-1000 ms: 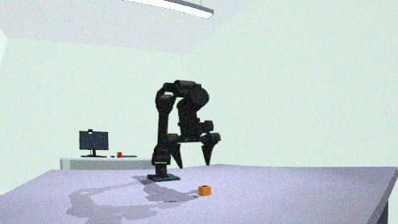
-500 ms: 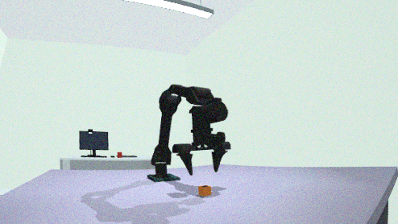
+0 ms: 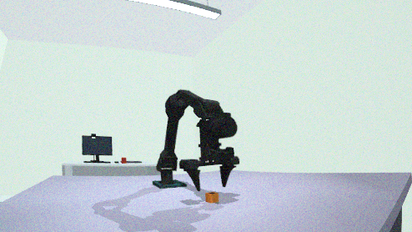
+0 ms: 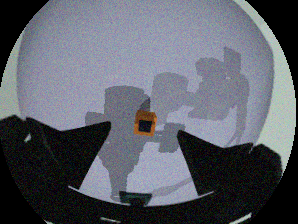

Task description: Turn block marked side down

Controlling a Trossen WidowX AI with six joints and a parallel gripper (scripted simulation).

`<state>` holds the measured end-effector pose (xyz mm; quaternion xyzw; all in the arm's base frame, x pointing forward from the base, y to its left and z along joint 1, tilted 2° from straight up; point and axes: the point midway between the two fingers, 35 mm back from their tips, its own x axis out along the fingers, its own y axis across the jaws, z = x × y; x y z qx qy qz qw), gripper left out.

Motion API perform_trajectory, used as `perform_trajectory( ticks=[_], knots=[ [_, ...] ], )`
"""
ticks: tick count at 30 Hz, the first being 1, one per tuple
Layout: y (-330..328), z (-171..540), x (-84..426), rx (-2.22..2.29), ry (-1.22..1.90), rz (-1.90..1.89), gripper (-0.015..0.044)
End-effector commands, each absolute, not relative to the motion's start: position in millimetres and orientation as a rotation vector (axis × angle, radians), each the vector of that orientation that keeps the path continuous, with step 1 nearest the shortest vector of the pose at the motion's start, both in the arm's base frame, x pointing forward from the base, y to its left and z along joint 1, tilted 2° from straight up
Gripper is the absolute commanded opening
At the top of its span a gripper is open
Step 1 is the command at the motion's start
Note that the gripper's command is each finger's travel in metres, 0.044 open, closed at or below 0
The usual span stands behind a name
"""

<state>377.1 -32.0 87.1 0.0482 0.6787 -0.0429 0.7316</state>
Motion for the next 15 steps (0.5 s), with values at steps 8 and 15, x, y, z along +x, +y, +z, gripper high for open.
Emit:
perform_trajectory(
  ticks=[8, 15],
  knots=[
    [-32.6, 67.3, 377.6, 0.106, 1.5, -0.101, 0.044],
    [-32.5, 57.0, 377.9, 0.106, 1.5, -0.101, 0.044]
  ],
)
